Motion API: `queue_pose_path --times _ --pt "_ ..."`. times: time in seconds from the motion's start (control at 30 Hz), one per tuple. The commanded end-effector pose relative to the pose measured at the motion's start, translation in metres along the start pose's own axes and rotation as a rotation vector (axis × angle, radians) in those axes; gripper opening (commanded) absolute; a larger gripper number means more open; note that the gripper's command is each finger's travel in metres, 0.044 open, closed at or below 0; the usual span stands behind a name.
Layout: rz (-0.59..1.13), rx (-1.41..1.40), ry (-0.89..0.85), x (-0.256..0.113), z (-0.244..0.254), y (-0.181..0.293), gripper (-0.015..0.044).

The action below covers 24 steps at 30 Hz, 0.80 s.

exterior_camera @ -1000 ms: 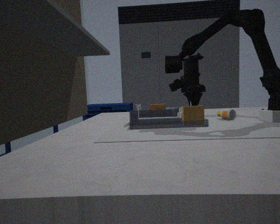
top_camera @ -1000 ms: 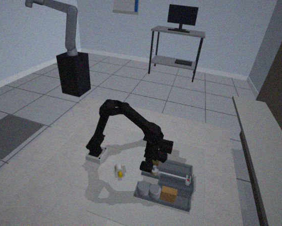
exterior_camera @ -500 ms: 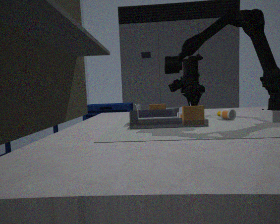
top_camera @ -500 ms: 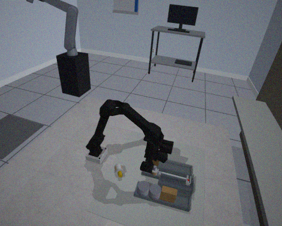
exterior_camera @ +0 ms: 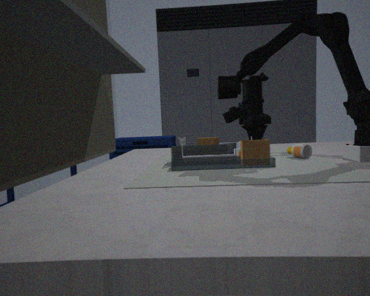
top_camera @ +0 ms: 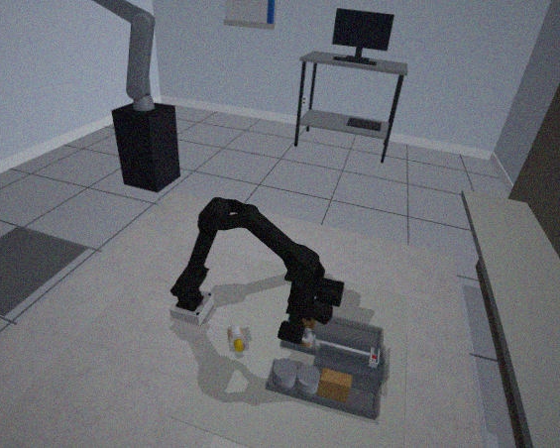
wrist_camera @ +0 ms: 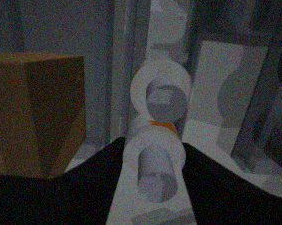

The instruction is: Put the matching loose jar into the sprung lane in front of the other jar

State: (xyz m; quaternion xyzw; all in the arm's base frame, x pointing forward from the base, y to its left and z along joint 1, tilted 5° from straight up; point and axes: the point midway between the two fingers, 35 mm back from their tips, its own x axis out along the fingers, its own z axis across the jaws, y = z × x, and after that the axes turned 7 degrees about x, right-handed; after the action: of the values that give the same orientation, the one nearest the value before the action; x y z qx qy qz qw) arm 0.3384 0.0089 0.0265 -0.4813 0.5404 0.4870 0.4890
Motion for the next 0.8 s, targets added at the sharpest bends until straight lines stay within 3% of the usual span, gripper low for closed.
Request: queue_pose_path --times 0.0,0.77 --pt "-0.022 -0.002 -0.001 0.0004 0.0001 -0.0054 0.0" --pt "-0.022 -0.002 -0.001 0.0072 0.0 -0.0044 0.0"
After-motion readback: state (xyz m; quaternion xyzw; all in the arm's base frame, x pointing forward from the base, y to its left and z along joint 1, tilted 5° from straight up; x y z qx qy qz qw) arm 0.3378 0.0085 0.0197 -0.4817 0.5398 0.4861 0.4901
